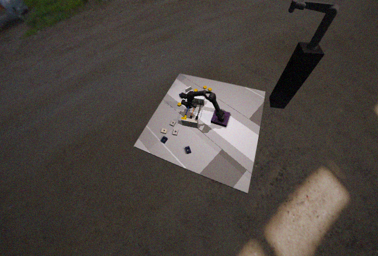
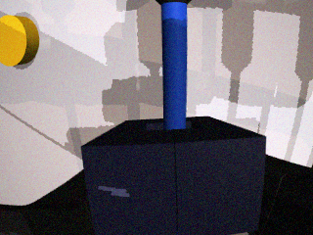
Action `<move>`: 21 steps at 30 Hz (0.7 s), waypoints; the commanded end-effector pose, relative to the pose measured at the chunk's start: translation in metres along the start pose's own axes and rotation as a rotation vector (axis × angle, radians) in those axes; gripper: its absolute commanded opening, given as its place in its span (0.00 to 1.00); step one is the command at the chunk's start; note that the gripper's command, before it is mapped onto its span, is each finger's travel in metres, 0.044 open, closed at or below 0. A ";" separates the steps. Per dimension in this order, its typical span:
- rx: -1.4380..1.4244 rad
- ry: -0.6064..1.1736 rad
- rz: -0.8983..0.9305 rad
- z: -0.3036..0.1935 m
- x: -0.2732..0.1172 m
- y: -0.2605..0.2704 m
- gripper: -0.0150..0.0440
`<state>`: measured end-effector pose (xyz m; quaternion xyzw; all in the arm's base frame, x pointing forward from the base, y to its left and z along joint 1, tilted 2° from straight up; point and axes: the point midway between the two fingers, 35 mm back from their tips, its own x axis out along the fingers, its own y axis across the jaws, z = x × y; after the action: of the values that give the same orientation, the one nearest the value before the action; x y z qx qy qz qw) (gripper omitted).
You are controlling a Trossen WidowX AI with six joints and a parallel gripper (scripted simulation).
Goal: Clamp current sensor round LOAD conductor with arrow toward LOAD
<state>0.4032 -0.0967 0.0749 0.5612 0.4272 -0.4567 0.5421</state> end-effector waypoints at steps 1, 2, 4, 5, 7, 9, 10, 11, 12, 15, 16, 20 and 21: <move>0.004 -0.003 -0.079 0.000 -0.002 0.001 0.25; 0.004 -0.003 -0.086 0.000 -0.002 0.001 0.25; 0.004 -0.003 -0.089 0.000 -0.002 0.001 0.25; 0.004 -0.003 -0.089 0.000 -0.002 0.001 0.25; 0.004 -0.003 -0.089 0.000 -0.002 0.001 0.25; 0.004 -0.003 -0.089 0.000 -0.002 0.001 0.25; 0.004 -0.003 -0.089 0.000 -0.002 0.001 0.25; 0.004 -0.003 -0.089 0.000 -0.002 0.001 0.25; 0.004 -0.002 -0.088 0.000 -0.001 0.001 0.25; 0.003 -0.002 -0.087 0.000 0.003 0.000 0.25; -0.002 0.001 -0.090 0.000 0.000 -0.001 0.30; -0.002 0.001 -0.090 0.000 0.000 -0.001 0.48; -0.002 0.001 -0.090 0.000 0.000 -0.001 0.52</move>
<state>0.4027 -0.0963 0.0745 0.5411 0.4527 -0.4802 0.5212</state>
